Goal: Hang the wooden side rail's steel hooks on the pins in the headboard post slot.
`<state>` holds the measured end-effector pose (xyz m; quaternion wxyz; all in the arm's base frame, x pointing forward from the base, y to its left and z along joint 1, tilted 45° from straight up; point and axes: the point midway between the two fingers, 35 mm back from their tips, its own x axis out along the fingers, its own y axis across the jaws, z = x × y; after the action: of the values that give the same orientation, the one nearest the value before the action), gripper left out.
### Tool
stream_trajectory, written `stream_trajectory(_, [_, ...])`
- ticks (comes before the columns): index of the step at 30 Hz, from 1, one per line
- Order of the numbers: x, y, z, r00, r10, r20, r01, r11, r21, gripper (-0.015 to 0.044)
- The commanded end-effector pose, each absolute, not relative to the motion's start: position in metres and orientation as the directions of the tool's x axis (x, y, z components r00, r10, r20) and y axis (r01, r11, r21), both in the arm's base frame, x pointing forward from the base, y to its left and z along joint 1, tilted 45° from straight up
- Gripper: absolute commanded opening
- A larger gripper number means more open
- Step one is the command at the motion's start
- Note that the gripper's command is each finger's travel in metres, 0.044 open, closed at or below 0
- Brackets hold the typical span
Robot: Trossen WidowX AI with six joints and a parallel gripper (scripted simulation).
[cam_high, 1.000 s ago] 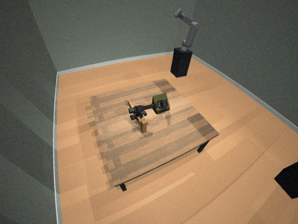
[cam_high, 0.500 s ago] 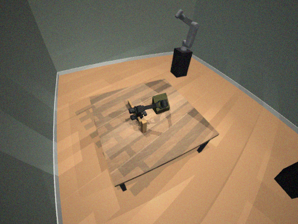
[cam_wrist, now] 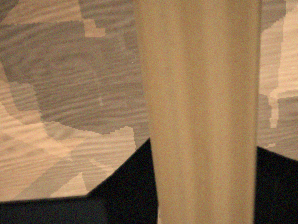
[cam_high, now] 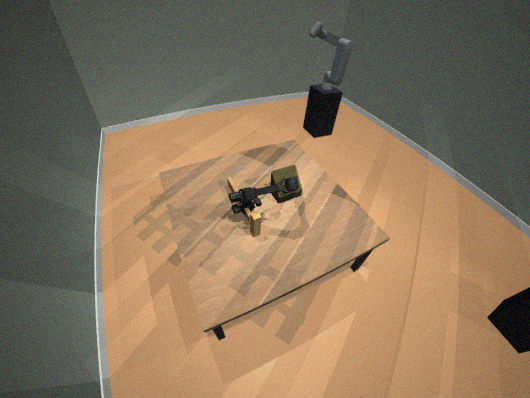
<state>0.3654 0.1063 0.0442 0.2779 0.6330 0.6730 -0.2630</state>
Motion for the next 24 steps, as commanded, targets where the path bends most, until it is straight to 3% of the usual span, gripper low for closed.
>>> stream_trajectory(1, [0.3671, 0.1041, 0.0492, -0.029, 0.705, -0.709, 0.999, 0.051, 0.01, 0.0])
stream_trajectory(24, [0.368, 0.1054, 0.0518, -0.029, 0.705, -0.708, 0.999, 0.051, 0.01, 0.0])
